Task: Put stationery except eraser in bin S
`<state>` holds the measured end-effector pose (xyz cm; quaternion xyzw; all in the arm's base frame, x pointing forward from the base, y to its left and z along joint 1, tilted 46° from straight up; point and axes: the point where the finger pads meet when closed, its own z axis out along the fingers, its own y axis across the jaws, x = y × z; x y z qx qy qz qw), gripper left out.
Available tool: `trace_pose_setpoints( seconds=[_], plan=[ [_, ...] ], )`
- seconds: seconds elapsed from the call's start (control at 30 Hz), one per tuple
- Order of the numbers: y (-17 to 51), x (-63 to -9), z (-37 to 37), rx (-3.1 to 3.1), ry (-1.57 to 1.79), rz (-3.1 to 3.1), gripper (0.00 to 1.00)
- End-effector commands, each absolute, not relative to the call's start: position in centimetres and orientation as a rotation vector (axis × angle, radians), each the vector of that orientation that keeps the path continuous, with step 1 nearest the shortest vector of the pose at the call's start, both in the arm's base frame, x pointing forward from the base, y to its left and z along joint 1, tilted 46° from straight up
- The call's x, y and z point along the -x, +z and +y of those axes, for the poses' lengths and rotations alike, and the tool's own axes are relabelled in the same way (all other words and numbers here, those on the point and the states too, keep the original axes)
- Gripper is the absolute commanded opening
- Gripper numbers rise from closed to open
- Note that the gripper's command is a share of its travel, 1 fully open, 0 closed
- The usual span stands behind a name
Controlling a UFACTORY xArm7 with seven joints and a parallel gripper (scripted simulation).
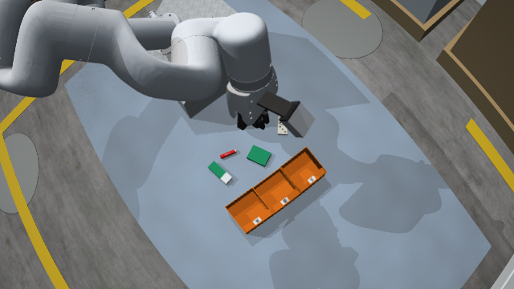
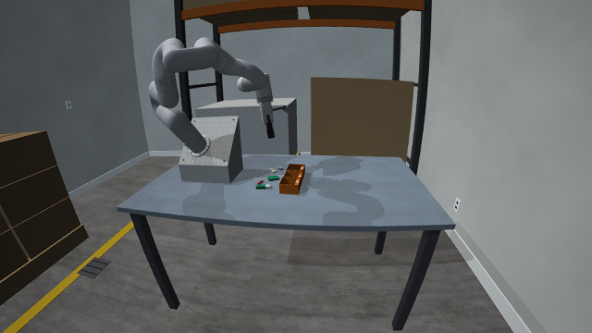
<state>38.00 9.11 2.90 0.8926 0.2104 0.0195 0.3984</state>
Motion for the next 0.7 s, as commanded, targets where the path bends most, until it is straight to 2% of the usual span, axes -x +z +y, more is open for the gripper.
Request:
trace_pose_setpoints(
  seconds=[0.0,0.17,0.53,0.67],
  plan=[
    [2.9,-37.8,8.6,-2.310,0.047,0.342,0.07],
    [2.7,-37.5,7.9,-2.342,0.039,0.145,0.07],
    [2.7,-37.5,7.9,-2.342,0.039,0.145,0.07],
    [2.7,-39.6,5.3,-2.347,0.074,0.063,0.07]
  ],
)
